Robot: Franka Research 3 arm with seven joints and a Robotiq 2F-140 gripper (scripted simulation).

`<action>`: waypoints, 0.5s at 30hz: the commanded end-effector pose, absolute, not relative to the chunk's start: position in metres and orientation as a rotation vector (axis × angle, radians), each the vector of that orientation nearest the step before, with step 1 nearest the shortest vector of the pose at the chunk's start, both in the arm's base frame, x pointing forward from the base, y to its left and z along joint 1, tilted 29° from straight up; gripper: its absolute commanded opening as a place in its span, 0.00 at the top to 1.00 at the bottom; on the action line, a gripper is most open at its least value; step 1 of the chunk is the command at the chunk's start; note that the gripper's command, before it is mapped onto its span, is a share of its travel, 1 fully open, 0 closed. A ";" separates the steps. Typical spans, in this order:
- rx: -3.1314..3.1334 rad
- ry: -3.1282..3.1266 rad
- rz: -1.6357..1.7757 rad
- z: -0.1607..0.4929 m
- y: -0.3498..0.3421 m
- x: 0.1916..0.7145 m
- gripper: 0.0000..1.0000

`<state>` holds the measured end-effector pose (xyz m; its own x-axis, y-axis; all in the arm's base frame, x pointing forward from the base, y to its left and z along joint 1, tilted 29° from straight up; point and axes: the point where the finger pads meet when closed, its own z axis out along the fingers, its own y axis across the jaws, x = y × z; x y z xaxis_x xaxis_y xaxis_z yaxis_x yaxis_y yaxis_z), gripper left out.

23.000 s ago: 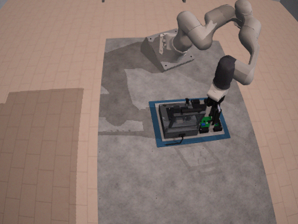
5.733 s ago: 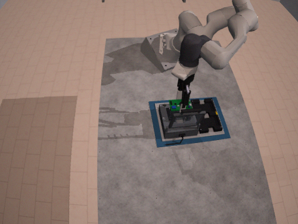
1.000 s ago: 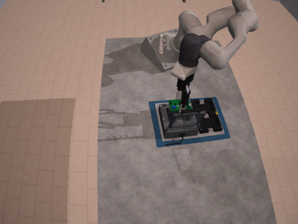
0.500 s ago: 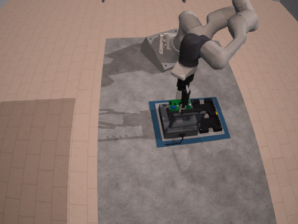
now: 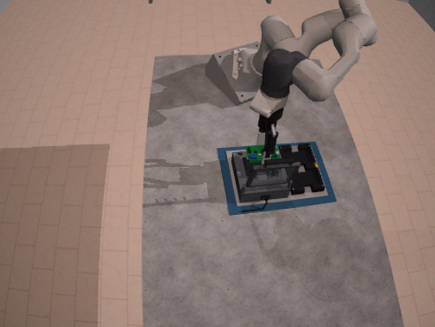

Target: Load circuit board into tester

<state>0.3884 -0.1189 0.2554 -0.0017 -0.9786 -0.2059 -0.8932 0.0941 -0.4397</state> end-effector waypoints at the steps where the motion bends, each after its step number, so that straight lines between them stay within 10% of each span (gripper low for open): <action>1: -1.838 1.925 -0.256 0.256 -0.121 0.388 0.54; 15: -1.838 1.925 -0.256 0.247 -0.119 0.393 0.54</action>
<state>0.3902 -0.1186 0.2506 -0.0017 -0.9790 -0.2040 -0.8953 0.0924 -0.4358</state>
